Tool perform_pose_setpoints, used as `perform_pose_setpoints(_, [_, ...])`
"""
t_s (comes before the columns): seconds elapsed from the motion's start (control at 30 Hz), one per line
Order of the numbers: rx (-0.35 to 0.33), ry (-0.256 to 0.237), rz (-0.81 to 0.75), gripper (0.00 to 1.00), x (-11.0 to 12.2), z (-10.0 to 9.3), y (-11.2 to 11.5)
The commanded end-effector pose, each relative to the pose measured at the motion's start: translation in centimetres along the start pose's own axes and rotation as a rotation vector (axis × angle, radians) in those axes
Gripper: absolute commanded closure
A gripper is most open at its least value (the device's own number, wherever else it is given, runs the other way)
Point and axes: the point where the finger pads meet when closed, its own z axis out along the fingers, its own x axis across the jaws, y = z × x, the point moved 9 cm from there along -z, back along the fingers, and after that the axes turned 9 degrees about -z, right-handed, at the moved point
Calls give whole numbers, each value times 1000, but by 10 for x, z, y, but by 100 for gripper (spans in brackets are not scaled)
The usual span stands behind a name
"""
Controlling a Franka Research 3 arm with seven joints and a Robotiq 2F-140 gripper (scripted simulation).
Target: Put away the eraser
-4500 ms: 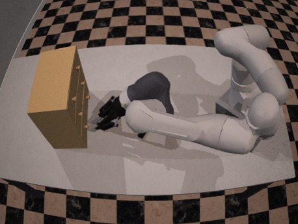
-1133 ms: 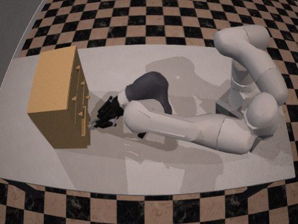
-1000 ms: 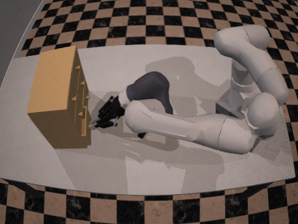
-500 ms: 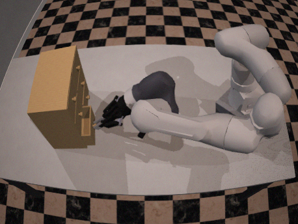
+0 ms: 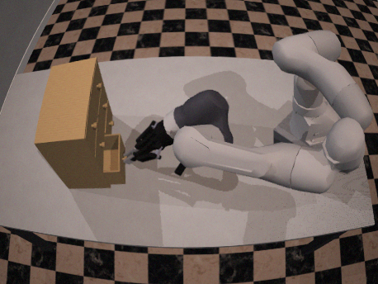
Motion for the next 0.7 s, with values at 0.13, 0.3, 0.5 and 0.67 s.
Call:
perform_pose_setpoints(0.13, [-2,1,0,92,1,-4,-4])
perform_pose_setpoints(0.3, [-2,1,0,92,1,-6,-6])
perform_pose_setpoints(0.5, [-2,1,0,92,1,-7,-7])
perform_pose_setpoints(0.67, [-2,1,0,92,1,-7,-7])
